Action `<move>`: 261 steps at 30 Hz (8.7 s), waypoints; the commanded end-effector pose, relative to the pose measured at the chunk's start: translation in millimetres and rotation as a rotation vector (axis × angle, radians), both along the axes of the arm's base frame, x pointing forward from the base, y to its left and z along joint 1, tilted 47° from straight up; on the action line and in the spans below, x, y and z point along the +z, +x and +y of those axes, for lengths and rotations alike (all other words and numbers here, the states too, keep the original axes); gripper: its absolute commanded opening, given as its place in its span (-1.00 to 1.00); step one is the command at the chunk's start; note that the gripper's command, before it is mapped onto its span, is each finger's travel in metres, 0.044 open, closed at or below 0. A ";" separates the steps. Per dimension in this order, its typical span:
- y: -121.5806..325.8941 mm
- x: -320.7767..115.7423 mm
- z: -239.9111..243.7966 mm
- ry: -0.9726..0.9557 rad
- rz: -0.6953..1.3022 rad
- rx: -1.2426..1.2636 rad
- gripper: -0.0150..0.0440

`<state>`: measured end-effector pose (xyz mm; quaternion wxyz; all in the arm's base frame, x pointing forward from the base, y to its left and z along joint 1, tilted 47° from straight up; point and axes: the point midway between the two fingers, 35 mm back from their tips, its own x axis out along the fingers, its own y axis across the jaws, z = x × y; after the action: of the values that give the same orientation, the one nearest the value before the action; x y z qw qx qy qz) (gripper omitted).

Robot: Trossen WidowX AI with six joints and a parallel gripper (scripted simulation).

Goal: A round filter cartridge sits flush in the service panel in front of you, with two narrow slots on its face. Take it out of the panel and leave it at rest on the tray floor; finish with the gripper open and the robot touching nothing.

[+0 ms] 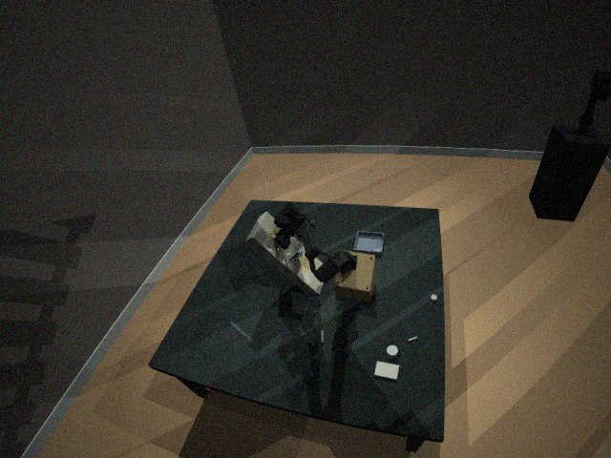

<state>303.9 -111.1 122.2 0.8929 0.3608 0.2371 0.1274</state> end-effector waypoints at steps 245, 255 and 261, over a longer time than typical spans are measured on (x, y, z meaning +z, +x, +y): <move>-51.5 12.7 -18.7 1.230 0.577 -0.483 -0.10; -48.5 31.6 -39.7 1.222 0.577 -0.485 0.26; -53.7 68.4 -76.2 1.214 0.568 -0.483 0.79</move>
<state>252.4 -174.1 176.3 0.4374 0.8572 0.2634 -0.0669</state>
